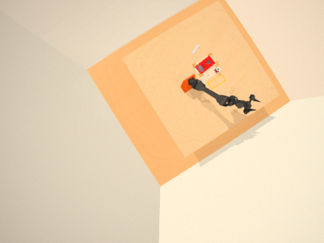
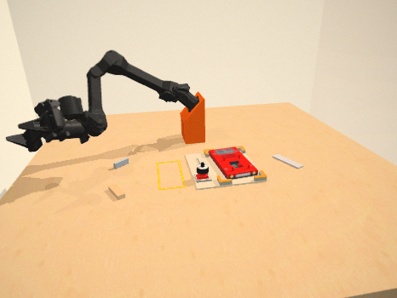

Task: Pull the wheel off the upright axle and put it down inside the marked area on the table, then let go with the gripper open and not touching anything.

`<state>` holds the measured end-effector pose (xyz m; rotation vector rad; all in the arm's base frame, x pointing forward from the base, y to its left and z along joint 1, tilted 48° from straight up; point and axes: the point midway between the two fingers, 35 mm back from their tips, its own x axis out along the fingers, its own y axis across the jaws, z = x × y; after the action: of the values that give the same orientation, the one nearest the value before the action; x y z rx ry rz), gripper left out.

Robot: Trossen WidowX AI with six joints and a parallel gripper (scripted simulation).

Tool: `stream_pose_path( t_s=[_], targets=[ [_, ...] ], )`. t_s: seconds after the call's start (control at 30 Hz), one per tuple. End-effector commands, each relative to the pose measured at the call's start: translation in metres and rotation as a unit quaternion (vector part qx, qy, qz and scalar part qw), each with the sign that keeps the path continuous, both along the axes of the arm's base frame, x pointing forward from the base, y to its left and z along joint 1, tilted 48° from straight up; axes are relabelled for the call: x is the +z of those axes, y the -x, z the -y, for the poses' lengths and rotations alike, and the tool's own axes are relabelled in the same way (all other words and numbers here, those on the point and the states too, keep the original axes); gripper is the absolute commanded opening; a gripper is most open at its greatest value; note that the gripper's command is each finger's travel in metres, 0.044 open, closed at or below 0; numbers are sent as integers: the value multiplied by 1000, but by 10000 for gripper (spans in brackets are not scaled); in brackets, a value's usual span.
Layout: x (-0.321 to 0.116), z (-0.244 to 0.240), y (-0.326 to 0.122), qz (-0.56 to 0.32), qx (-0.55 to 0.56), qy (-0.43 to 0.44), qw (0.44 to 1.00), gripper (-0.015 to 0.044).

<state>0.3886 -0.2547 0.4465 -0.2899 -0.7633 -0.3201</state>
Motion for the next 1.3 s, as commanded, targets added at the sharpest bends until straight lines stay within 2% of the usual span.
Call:
stream_pose_path(
  t_s=[0.0, 0.1, 0.4, 0.77, 1.03, 1.27],
  targets=[
    [-1, 0, -1, -1, 1, -2, 1000, 374],
    [-9, 0, -11, -13, 16, -32, 999, 300],
    [-70, -14, -72, -93, 90, -220, 967, 300],
    [-162, -54, -127, -192, 122, -430, 874, 300],
    [-234, -94, -147, -255, 95, -556, 785, 300],
    [-295, -135, -145, -303, 41, -637, 708, 300]
  ],
)
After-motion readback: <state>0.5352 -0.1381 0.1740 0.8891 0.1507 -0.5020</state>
